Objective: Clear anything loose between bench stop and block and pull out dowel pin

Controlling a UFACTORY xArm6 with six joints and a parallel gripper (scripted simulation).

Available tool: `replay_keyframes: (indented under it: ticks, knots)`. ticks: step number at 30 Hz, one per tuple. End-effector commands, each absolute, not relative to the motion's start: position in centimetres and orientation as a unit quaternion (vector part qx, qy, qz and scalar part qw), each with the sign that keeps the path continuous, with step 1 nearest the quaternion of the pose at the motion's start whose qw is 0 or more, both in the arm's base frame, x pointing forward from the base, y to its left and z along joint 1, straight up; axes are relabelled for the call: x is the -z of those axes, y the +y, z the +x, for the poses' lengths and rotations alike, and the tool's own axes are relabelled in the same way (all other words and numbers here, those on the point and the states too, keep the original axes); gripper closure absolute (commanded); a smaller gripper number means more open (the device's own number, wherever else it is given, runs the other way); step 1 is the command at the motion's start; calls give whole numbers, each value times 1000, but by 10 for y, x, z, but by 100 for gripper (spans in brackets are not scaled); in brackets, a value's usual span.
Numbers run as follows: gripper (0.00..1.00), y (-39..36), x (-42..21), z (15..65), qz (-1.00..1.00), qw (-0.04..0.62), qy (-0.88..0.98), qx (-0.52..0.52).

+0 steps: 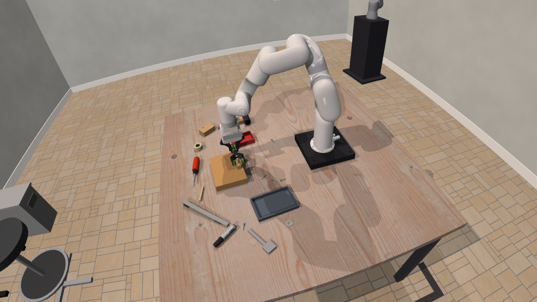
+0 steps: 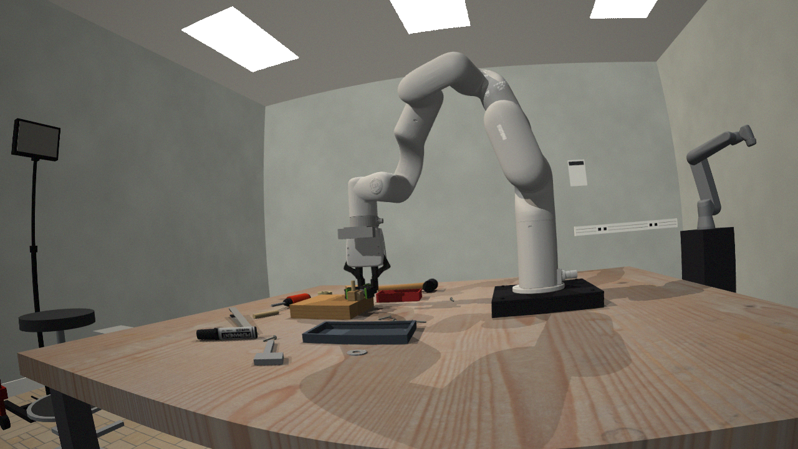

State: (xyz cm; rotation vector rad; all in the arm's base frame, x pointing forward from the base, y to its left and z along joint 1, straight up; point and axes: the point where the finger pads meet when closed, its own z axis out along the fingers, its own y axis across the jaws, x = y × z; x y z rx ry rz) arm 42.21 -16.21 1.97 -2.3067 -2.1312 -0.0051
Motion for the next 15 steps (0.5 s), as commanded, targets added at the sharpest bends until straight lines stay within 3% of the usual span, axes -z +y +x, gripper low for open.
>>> replay_keyframes:
  ticks: [1,15]
  knots:
    - [72,-163,-21,424,-734,-1,-679,3]
    - [69,-163,-21,424,-734,-1,-679,3]
